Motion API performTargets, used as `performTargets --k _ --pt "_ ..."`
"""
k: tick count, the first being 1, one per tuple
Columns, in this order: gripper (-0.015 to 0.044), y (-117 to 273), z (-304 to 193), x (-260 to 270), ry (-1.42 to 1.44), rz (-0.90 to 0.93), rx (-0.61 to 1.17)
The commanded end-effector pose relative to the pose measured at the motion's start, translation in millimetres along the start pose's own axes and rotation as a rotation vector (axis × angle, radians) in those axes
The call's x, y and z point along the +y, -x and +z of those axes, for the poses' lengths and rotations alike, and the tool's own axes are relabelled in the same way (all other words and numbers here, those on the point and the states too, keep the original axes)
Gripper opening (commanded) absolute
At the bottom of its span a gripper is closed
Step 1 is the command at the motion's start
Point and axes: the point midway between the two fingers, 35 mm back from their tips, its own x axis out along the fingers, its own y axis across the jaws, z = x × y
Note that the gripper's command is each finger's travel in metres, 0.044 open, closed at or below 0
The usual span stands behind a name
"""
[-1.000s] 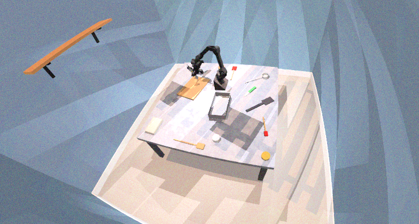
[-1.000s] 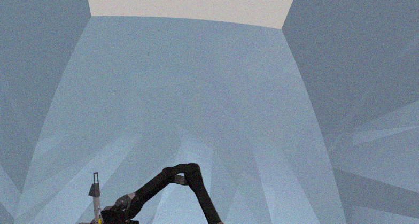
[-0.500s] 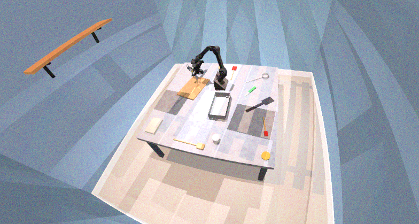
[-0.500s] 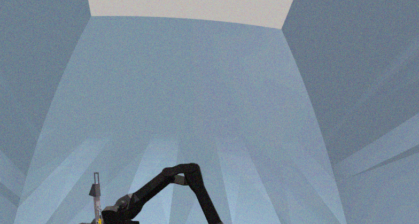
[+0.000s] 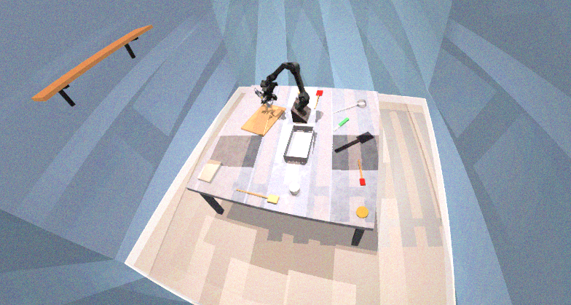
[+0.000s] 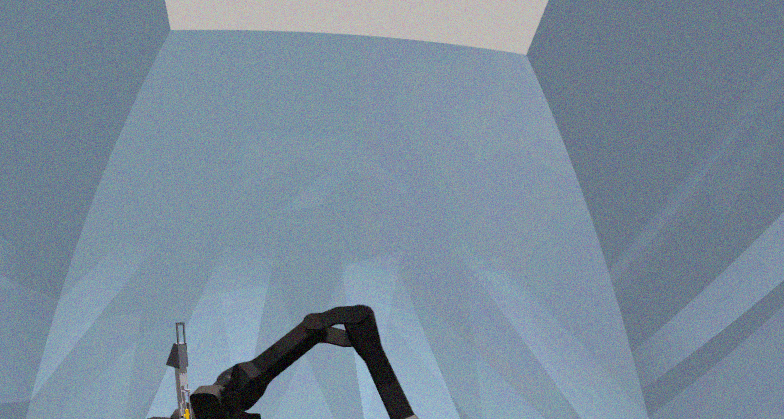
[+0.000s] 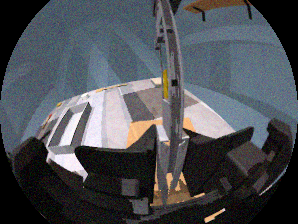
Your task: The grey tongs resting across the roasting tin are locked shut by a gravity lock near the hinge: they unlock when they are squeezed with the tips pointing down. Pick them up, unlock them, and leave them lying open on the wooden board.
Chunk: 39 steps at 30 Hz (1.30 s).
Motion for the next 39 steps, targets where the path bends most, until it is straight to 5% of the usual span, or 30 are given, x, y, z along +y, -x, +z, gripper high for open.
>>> performTargets --k 1,34,39 --pt "-0.015 0 2 0 0.006 -0.002 -0.013" --pt "-0.015 -31 21 1 0.007 0.013 1.143" --pt "-0.015 -31 24 2 0.017 -0.002 1.197"
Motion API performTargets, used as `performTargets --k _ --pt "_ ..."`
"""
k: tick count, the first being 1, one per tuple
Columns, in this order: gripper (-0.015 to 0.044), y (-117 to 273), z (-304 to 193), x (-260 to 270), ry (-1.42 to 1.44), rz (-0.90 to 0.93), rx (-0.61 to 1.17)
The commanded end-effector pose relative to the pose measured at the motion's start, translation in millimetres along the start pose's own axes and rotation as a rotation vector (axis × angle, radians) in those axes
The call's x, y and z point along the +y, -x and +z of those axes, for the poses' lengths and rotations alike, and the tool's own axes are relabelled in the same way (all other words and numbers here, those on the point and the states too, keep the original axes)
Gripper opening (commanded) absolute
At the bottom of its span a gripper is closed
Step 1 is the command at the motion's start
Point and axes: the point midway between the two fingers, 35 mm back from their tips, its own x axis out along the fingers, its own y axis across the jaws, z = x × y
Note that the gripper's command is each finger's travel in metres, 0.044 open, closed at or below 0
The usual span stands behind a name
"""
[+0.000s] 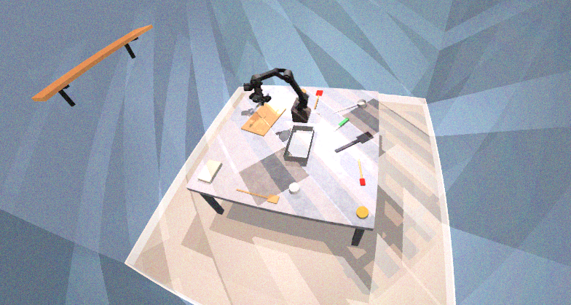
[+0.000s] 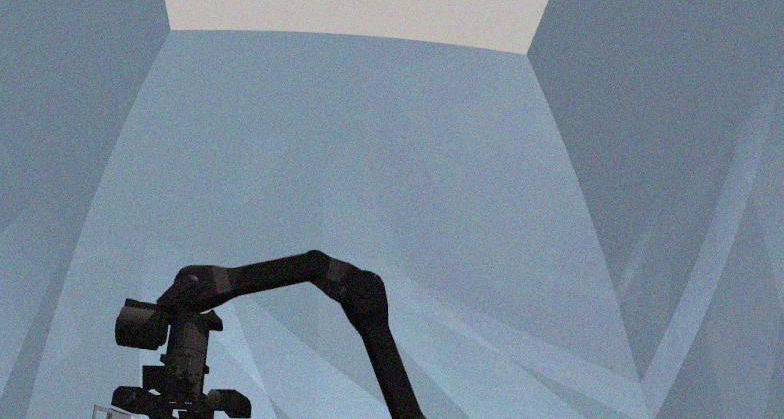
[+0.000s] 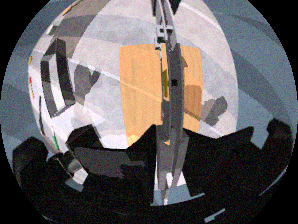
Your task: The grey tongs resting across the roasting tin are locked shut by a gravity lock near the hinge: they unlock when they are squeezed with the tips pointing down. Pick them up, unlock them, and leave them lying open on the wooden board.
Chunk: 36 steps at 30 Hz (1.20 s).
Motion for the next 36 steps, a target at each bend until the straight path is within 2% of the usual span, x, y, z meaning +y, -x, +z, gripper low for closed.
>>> performTargets --k 1,10,36 --pt "-0.015 4 -2 -2 -0.011 -0.013 0.029" --pt "-0.015 1 -2 -2 -0.011 -0.013 0.029" --pt "-0.015 -41 0 -7 -0.01 -0.012 0.028"
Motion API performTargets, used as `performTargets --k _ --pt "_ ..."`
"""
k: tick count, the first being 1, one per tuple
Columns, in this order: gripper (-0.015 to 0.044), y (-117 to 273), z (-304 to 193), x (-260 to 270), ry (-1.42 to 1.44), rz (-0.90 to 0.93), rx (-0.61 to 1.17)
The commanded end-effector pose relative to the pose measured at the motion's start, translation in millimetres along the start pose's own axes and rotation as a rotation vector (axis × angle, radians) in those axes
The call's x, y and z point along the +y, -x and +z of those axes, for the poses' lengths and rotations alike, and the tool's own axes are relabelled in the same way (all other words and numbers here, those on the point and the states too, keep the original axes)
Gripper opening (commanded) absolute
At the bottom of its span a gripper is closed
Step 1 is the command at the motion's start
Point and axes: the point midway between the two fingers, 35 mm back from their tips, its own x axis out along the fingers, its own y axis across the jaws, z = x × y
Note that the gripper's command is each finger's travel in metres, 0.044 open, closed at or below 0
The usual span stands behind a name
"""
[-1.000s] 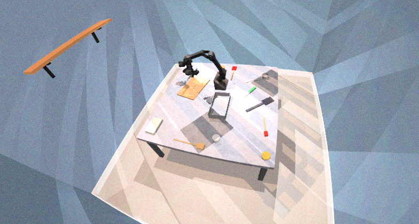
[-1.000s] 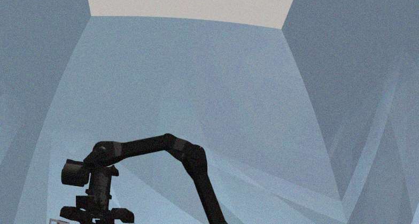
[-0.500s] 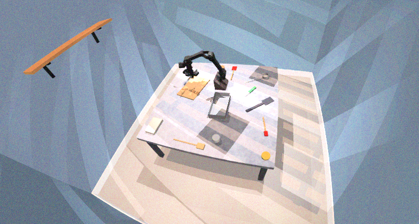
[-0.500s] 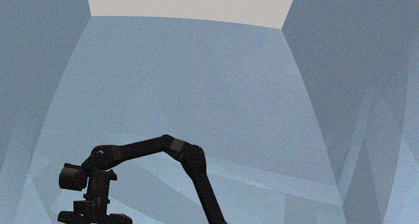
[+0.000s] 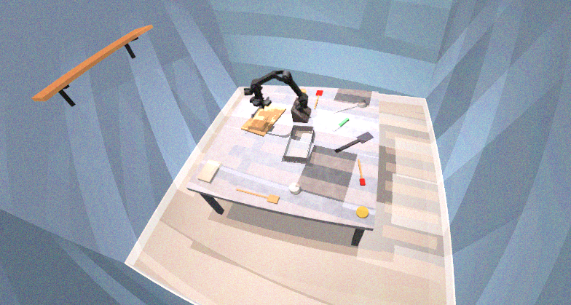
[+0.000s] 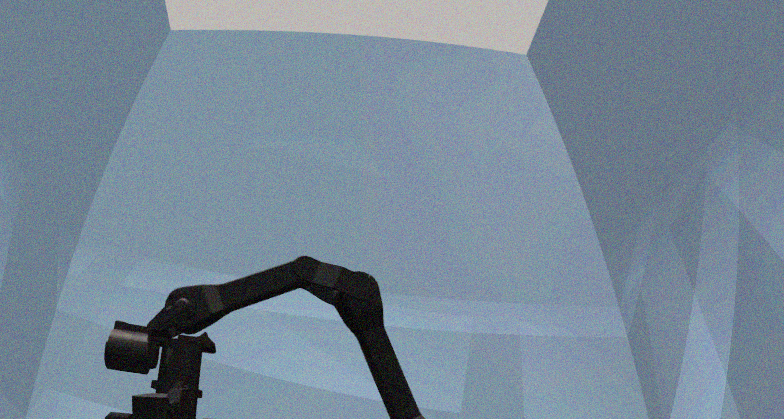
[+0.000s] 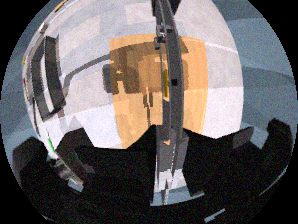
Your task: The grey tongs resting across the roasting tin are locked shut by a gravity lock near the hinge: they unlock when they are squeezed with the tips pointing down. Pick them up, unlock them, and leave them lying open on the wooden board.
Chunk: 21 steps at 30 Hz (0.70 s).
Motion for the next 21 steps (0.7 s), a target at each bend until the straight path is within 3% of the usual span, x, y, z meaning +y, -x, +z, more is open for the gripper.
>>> performTargets --k 1,21 --pt "-0.015 -7 1 1 -0.005 0.003 -0.007" --pt "-0.015 -40 1 1 -0.004 0.004 -0.007"
